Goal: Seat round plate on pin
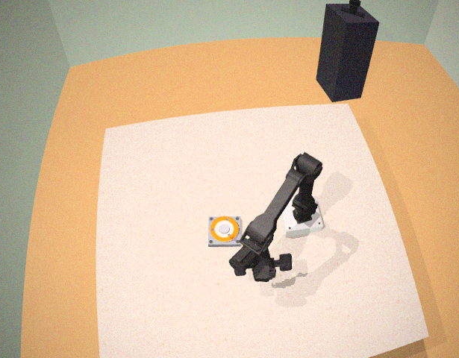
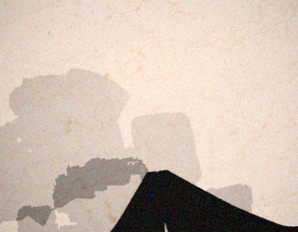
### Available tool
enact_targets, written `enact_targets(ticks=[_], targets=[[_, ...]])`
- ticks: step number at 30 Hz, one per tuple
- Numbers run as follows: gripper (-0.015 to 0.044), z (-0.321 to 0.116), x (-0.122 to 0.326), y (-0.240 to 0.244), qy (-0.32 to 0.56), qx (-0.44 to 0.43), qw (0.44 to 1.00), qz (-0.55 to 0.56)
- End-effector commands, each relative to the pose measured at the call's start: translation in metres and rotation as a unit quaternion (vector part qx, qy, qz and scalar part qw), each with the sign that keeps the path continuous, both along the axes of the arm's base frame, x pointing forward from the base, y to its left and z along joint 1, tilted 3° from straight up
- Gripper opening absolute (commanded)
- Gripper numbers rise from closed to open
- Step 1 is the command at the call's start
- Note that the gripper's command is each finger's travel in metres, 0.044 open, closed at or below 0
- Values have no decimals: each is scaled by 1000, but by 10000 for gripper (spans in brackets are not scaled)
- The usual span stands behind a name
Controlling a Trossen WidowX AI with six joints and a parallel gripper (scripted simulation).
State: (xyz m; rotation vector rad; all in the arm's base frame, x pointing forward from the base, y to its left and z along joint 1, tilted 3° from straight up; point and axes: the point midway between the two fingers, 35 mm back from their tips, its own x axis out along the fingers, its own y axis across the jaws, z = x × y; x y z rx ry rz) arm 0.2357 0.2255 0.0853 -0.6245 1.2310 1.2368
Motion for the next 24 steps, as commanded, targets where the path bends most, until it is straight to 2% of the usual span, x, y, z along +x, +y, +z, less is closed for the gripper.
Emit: enact_targets(ticks=[1,4,8,12,24], targets=[[0,-4,34,-51,18,-65,981,-180],[0,-8,55,-101,33,-115,934,-337],[0,-9,66,-141,43,-150,879,-451],[0,-9,74,-206,53,-195,760,-617],[0,-9,73,-211,53,-198,750,-629]])
